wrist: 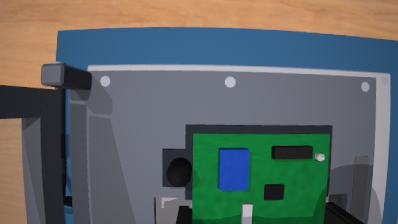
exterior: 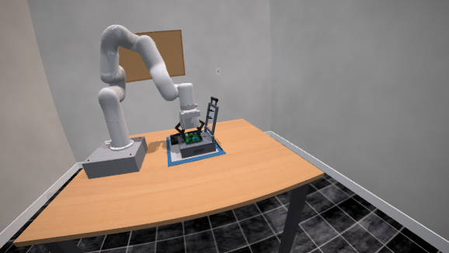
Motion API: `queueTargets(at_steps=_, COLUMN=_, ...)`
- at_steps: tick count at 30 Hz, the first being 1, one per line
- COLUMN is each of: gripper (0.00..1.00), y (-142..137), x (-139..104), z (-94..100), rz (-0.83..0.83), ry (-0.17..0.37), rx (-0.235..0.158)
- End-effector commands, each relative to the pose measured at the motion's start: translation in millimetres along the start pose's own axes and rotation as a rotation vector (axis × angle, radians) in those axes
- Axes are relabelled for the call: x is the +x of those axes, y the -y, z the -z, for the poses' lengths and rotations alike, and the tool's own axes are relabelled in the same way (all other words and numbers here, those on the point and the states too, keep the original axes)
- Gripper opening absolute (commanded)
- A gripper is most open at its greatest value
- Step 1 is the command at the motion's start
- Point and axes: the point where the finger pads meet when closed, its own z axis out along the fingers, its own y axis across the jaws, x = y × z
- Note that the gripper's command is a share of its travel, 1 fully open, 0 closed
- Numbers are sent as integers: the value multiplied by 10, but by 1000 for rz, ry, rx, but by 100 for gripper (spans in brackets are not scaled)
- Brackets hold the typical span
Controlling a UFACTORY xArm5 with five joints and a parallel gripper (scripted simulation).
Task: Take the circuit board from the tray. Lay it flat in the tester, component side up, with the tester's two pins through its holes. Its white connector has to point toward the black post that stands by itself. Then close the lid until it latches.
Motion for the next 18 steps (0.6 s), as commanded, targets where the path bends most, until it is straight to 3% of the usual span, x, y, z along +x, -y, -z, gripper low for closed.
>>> queueTargets(at_steps=1, gripper=79, y=22, x=2, z=10, rz=0, ry=-1, rx=6)
queueTargets(at_steps=4, gripper=79, y=22, x=2, z=10, rz=0, ry=-1, rx=6)
queueTargets(at_steps=5, gripper=100, y=22, x=2, z=10, rz=0, ry=-1, rx=6)
queueTargets(at_steps=18, gripper=100, y=22, x=2, z=10, rz=0, ry=-1, rx=6)
